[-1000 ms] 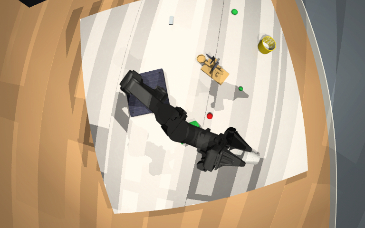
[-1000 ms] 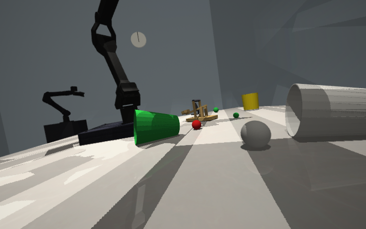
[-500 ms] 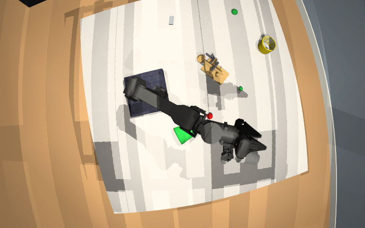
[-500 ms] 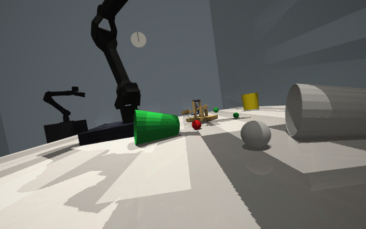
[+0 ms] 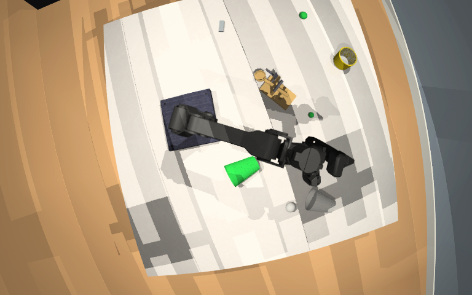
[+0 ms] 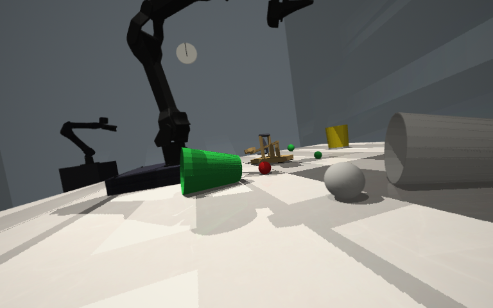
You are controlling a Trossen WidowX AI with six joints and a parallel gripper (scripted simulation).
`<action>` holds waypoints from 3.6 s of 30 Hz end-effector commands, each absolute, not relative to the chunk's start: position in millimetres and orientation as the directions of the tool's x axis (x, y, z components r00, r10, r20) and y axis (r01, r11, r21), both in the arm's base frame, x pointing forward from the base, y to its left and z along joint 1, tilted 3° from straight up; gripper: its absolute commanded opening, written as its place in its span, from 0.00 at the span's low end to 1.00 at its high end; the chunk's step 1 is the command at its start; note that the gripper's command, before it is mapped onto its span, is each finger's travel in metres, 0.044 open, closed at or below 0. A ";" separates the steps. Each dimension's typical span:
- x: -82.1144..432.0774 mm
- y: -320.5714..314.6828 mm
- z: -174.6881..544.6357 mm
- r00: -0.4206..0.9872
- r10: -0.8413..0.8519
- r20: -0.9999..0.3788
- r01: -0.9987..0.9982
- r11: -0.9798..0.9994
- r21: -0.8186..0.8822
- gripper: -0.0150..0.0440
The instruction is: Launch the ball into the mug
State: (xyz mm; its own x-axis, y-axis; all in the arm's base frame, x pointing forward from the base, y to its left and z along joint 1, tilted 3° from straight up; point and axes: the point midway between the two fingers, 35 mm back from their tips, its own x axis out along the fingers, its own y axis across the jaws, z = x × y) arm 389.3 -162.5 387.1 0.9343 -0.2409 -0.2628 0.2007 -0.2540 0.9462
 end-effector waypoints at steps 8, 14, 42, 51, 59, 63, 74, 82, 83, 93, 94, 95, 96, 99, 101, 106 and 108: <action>416.9 -116.2 310.4 0.847 -0.121 -0.518 0.497 -0.170 0.851 1.00; 422.7 -86.9 274.1 0.770 -0.061 -0.635 0.629 -0.092 0.772 1.00; 377.7 34.3 137.0 0.210 0.022 -0.977 0.858 0.476 0.195 1.00; 346.3 64.6 108.9 0.010 -0.036 -0.999 0.757 0.653 -0.016 1.00; 343.7 66.8 107.1 -0.005 -0.042 -0.999 0.746 0.665 -0.031 1.00; 343.7 66.8 70.3 -0.005 -0.042 -0.999 0.746 0.665 -0.031 1.00; 343.1 66.6 54.6 -0.005 -0.042 -0.999 0.746 0.665 -0.031 1.00; 343.5 66.6 41.4 -0.005 -0.042 -0.999 0.746 0.665 -0.031 1.00; 343.6 66.6 39.8 -0.005 -0.042 -0.999 0.746 0.665 -0.031 1.00; 343.2 66.3 23.5 -0.005 -0.042 -0.999 0.746 0.665 -0.031 1.00; 343.1 66.3 21.9 -0.005 -0.042 -0.999 0.746 0.665 -0.031 1.00; 343.0 66.2 20.3 -0.005 -0.042 -0.999 0.746 0.665 -0.031 1.00; 342.9 66.2 18.7 -0.005 -0.042 -0.999 0.746 0.665 -0.031 1.00; 342.5 66.1 13.8 -0.005 -0.042 -0.999 0.746 0.665 -0.031 1.00; 342.2 66.0 10.6 -0.005 -0.042 -0.999 0.746 0.665 -0.031 1.00; 341.8 65.9 6.7 -0.005 -0.042 -0.999 0.746 0.665 -0.031 1.00; 341.8 65.9 6.7 -0.005 -0.042 -0.999 0.746 0.665 -0.031 1.00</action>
